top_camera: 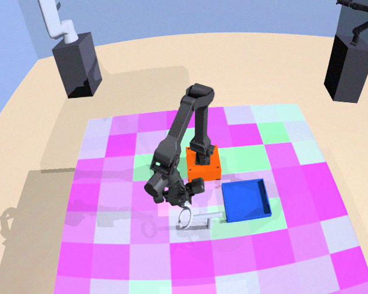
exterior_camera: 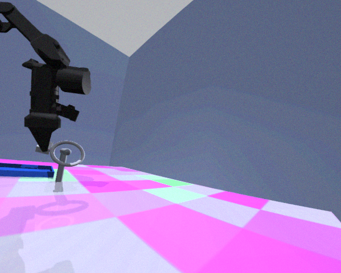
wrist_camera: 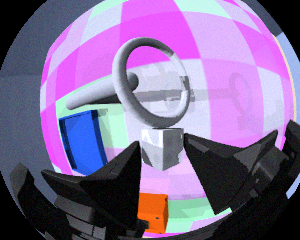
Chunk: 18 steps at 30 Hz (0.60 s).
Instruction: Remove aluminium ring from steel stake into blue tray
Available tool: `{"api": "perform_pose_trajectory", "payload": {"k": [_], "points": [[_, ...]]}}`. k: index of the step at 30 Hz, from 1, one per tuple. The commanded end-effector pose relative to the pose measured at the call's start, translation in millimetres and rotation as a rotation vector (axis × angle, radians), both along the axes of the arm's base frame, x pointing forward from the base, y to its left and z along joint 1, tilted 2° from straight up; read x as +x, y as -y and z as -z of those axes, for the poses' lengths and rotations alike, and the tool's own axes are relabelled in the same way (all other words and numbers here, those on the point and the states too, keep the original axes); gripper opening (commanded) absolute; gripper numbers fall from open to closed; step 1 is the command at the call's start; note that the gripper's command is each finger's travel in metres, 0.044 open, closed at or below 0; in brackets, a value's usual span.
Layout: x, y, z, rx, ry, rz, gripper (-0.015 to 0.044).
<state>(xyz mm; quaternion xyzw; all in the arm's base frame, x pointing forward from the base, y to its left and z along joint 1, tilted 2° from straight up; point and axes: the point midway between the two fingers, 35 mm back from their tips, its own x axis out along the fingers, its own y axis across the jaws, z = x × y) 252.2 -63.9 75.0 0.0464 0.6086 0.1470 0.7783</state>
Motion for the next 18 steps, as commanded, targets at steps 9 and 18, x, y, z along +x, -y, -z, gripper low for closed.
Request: {"api": "perform_pose_trajectory", "payload": {"k": [9,18], "points": [[2.7,8.7,-1.5,0.002,0.007,-0.006,0.0],[3.3,9.9,-11.9,0.002,0.007,-0.006,0.0]]}}
